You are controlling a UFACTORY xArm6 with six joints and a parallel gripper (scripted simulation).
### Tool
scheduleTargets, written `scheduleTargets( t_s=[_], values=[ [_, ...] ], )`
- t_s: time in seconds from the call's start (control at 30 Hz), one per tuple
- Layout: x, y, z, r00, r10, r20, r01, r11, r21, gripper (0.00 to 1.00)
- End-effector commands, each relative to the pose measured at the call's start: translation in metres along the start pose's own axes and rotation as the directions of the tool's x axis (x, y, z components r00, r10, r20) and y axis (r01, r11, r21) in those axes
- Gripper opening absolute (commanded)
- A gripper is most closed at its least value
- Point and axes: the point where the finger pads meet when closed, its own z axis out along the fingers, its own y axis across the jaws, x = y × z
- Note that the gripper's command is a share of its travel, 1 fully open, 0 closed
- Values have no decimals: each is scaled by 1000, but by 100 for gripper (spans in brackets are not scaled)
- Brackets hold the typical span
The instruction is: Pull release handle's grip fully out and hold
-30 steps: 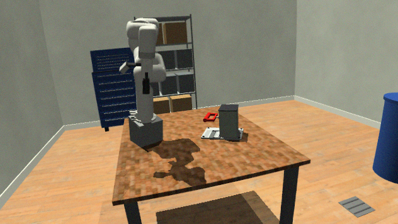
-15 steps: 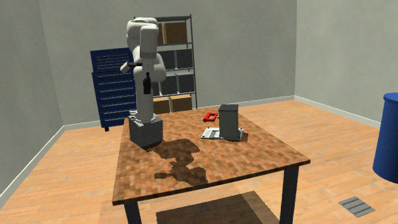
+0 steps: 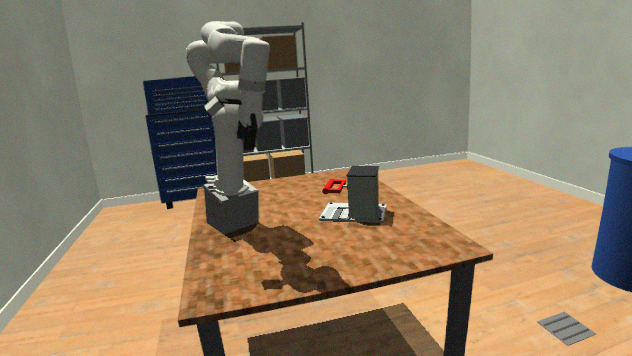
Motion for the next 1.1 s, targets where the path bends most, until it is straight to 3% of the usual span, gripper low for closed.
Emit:
scheduleTargets(
  t_s=[0.0, 0.2, 0.47, 0.67, 0.73, 0.83, 1.07],
  values=[
    [-23, -20, -7, 996, -76, -37, 77, 996, 39, 100],
    [-57, -38, -13, 984, -167, -68, 173, 981, 88, 100],
    [-158, -52, -25, 919, -375, -122, 393, 897, 201, 100],
    [-224, -26, 13, 835, -535, -125, 550, 815, 182, 100],
    [-224, -26, 13, 835, -535, -125, 550, 815, 182, 100],
    [-263, 3, 42, 763, -634, -127, 646, 745, 166, 100],
    [-311, 62, 91, 629, -767, -128, 777, 614, 137, 100]
  ],
)
